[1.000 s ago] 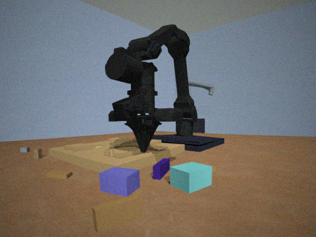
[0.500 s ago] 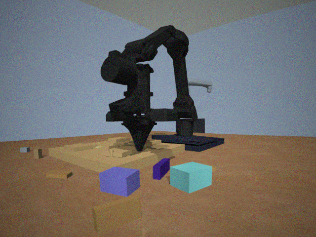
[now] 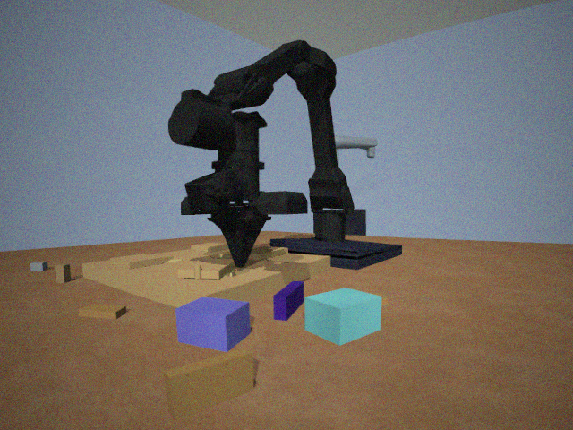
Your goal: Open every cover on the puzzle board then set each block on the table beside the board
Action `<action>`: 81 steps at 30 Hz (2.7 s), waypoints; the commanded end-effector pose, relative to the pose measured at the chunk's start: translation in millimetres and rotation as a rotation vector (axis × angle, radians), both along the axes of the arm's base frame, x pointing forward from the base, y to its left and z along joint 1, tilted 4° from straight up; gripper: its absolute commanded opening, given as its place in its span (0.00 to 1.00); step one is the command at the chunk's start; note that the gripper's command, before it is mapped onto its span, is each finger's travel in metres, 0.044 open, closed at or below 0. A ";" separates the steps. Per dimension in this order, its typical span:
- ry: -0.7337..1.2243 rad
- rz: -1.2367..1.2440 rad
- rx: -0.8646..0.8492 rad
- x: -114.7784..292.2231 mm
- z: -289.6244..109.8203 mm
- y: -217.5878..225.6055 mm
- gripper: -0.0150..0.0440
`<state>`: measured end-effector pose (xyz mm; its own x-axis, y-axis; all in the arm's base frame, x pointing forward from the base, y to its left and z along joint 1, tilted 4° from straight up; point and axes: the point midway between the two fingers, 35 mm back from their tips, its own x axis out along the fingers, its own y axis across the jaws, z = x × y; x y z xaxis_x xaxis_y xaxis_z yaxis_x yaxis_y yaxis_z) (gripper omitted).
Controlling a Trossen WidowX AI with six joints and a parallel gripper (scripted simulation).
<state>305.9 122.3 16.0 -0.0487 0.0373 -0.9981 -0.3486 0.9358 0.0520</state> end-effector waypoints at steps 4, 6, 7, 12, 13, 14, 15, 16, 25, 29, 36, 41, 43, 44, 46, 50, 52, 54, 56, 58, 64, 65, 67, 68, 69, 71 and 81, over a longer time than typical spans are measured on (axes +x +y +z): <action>0.001 0.002 -0.006 1.3 -1.2 -7.2 0.25; 0.000 0.002 -0.006 2.3 -1.3 -8.7 0.25; 0.000 0.002 -0.006 2.9 -1.3 -9.7 0.25; 0.000 0.002 -0.007 6.5 -1.6 -15.3 0.25; 0.000 0.002 -0.007 7.2 -1.7 -16.4 0.25; 0.000 0.002 -0.007 7.9 -1.8 -17.6 0.25; 0.000 0.002 -0.007 8.6 -1.8 -18.7 0.25; 0.000 0.002 -0.007 9.3 -1.9 -19.9 0.25; 0.000 0.002 -0.007 14.4 -2.3 -26.5 0.25; -0.001 0.002 -0.008 18.2 -2.5 -29.9 0.25; -0.001 0.002 -0.008 25.0 -2.9 -36.4 0.25; -0.001 0.002 -0.008 28.8 -3.2 -40.1 0.25; -0.002 0.002 -0.008 29.8 -3.2 -40.5 0.25; -0.002 0.002 -0.009 30.5 -3.3 -40.8 0.25; -0.002 0.002 -0.009 32.5 -3.3 -41.8 0.25; -0.002 0.002 -0.009 37.0 -3.5 -44.0 0.25; -0.002 0.002 -0.009 39.2 -3.6 -45.2 0.25; -0.002 0.002 -0.009 41.5 -3.7 -46.4 0.25; -0.003 0.002 -0.009 43.7 -3.8 -47.6 0.25; -0.003 0.002 -0.009 45.9 -4.0 -48.8 0.25; -0.003 0.002 -0.009 50.0 -4.1 -50.3 0.25; -0.003 0.002 -0.009 51.0 -4.1 -50.5 0.25; -0.003 0.002 -0.009 53.5 -4.2 -51.0 0.25; -0.003 0.002 -0.009 54.8 -4.2 -51.3 0.25; -0.003 0.002 -0.009 56.2 -4.2 -51.5 0.25; -0.004 0.002 -0.009 58.8 -4.3 -52.1 0.25; -0.004 0.002 -0.010 69.1 -4.0 -54.4 0.25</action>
<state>371.5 68.7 10.9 -0.0482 0.0317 -0.9983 -0.3465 0.9369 0.0465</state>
